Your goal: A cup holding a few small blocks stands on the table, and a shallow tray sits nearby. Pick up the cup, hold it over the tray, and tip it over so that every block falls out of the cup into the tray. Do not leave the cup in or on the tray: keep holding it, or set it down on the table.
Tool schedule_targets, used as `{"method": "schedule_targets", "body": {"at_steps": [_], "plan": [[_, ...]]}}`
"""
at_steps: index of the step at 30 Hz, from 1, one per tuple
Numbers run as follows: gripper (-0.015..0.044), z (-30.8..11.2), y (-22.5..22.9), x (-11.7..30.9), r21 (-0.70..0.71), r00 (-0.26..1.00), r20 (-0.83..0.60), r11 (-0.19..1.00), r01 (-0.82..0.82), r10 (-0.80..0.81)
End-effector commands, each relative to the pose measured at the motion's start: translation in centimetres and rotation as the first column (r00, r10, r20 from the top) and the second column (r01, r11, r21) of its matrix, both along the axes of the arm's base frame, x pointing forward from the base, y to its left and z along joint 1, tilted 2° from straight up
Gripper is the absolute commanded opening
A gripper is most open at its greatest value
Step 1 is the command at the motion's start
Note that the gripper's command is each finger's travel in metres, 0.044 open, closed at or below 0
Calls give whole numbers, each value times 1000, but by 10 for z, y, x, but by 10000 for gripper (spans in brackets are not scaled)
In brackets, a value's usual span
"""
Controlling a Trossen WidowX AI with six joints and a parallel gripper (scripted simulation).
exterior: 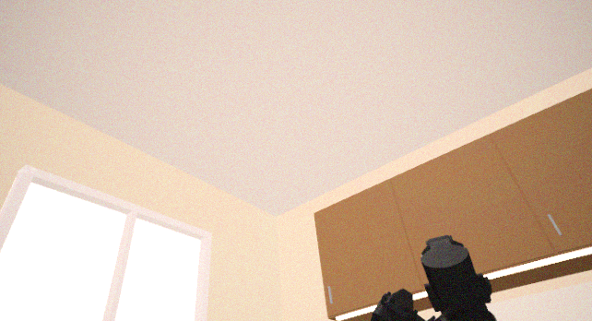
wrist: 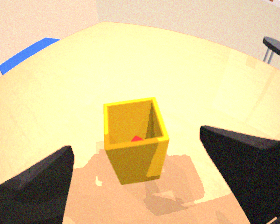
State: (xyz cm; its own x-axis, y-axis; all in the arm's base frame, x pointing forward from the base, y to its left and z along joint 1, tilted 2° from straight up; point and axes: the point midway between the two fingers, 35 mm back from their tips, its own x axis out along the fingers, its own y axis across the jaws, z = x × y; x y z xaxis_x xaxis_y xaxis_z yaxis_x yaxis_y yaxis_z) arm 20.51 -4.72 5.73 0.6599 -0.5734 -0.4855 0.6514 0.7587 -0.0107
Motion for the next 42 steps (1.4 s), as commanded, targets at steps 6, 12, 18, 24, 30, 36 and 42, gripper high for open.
{"method": "schedule_targets", "body": {"at_steps": [6, 12, 18, 24, 30, 36, 42], "plan": [[440, -31, -3, -9, -4, 1000, -15, 1000, 9, -9], [440, -31, -4, -7, -4, 1000, -15, 1000, 9, -9], [440, -33, -8, 1, -6, 1000, -14, 1000, 10, -10], [440, -37, -13, 9, -8, 1000, -14, 1000, 11, -11], [440, -41, -18, 15, -9, 1000, -14, 1000, 11, -11], [440, -45, -23, 21, -10, 1000, -13, 1000, 11, -11], [440, -50, -29, 25, -11, 1000, -13, 1000, 11, -11]]}}
